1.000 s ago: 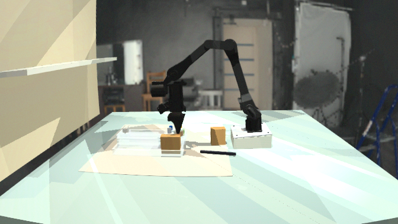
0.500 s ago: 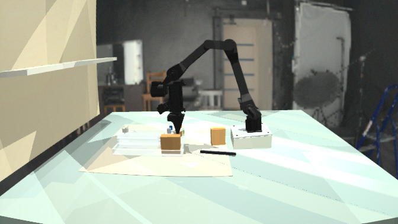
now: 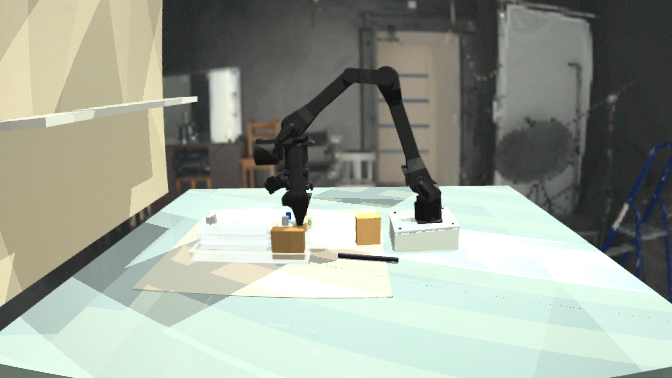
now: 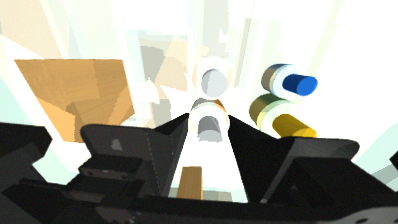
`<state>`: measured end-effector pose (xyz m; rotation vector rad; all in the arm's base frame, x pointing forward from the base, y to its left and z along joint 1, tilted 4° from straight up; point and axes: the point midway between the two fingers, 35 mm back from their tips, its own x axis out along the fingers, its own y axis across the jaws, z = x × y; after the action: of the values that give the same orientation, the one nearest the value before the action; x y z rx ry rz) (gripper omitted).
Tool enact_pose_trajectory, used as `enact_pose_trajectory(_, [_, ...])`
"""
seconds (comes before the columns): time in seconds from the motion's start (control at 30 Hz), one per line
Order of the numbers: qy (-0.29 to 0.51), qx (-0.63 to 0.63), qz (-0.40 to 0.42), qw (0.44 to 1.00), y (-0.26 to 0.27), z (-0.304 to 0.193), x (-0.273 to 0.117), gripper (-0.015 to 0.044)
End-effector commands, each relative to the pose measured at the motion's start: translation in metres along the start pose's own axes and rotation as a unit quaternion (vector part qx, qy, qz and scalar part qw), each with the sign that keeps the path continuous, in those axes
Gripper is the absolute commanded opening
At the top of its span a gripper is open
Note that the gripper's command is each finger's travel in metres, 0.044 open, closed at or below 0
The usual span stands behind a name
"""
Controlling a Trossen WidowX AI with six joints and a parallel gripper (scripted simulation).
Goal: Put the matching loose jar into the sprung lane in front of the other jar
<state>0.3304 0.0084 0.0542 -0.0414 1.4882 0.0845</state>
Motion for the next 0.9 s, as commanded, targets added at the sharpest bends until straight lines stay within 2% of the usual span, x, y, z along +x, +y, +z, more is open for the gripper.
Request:
enact_pose_trajectory(0.0, [-0.012, 0.002, -0.002, 1.000, -0.0006, 0.0062, -0.0001, 0.0000])
enact_pose_trajectory(0.87, [-0.012, 0.002, -0.002, 1.000, -0.0006, 0.0052, 0.0083, 0.0000])
